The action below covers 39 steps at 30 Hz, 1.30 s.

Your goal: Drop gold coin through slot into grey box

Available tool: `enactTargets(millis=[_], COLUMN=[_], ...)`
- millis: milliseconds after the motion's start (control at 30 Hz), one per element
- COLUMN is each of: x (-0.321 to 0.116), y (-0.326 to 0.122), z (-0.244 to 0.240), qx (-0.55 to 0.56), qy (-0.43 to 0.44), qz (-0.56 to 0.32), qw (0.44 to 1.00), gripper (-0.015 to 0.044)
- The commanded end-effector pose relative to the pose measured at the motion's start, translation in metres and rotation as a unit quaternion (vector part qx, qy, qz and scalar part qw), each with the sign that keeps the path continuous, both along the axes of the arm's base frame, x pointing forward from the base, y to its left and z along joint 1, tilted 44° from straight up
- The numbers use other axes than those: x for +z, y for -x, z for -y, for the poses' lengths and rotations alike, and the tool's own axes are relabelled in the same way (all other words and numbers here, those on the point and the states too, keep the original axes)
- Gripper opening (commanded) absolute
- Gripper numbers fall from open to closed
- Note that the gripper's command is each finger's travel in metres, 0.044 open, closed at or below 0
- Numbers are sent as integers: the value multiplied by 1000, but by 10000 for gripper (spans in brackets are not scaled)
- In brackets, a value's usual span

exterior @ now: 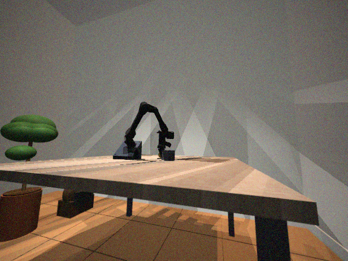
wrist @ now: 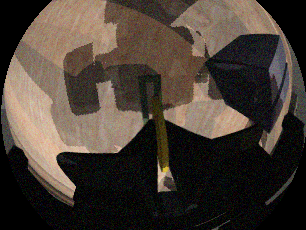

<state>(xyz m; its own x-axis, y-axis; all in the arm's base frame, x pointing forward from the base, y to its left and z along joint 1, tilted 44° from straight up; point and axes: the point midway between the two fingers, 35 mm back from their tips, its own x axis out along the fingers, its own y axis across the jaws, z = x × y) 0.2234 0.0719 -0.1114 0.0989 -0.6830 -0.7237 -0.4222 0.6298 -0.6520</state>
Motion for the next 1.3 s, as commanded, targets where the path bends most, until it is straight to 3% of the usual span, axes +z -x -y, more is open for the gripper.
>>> enactTargets(millis=[0,1100,1267], x=[7,63,64], y=[-3,8,8], z=[-12,-62,-61], qx=[1,0,-43], qy=[-7,-8,-14], qz=[5,4,44], qw=[1000,1000,998], gripper=[0,0,0])
